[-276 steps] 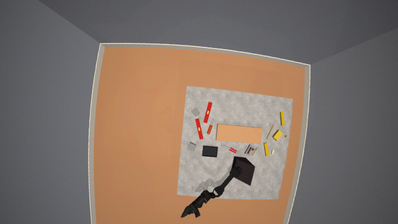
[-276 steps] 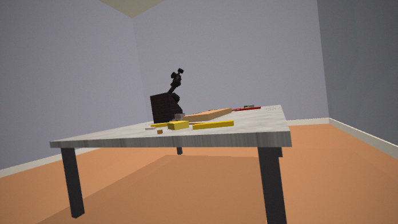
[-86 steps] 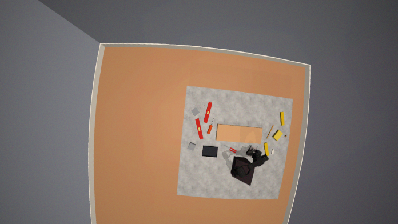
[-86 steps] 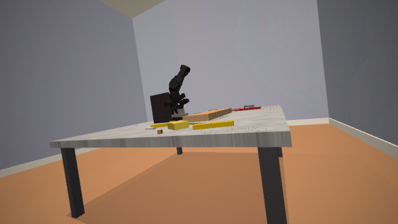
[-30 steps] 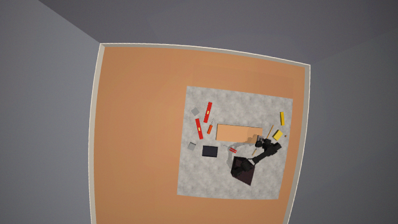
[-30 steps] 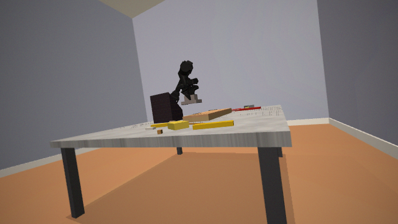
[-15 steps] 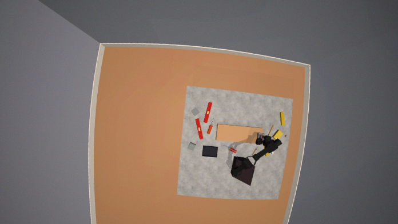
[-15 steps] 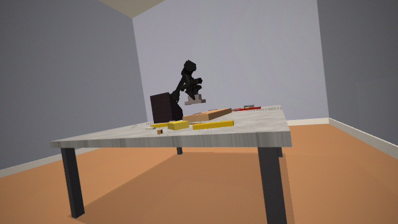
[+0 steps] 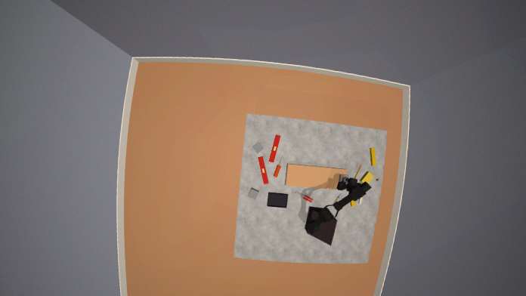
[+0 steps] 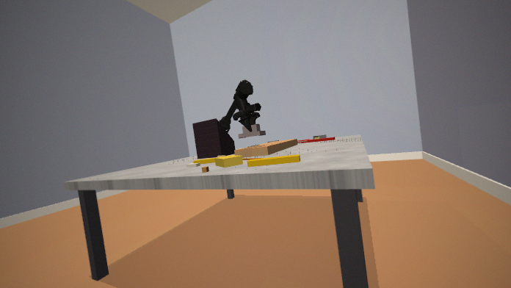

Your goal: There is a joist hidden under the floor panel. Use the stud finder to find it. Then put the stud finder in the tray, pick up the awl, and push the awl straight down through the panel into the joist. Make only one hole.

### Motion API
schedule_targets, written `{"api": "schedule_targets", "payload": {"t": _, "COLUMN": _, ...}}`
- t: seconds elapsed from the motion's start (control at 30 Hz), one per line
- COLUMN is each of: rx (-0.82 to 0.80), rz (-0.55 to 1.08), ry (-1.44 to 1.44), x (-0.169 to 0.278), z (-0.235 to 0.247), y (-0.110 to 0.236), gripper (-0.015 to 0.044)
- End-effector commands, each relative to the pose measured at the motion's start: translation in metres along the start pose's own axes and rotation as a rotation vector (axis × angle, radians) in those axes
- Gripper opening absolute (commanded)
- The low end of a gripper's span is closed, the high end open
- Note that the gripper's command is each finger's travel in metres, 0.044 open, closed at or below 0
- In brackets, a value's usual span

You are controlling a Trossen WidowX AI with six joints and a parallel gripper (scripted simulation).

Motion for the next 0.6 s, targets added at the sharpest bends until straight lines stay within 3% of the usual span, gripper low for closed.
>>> {"api": "schedule_targets", "payload": {"t": 0.0, "rx": 0.001, "rz": -0.010, "ry": -0.008, "x": 0.002, "z": -0.001, "y": -0.007, "gripper": 0.0000}}
{"api": "schedule_targets", "payload": {"t": 0.57, "rx": -0.001, "rz": -0.011, "ry": -0.007, "x": 0.010, "z": 0.001, "y": -0.036, "gripper": 0.0000}}
Point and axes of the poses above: the point midway between the two fingers, 35 mm back from their tips, its own y axis back along the fingers, its own z axis across the jaws, x = y × z, the point moved 3 cm from there along y, back along the fingers, and after that the axes turned 11 degrees about y, right-handed, at the moved point
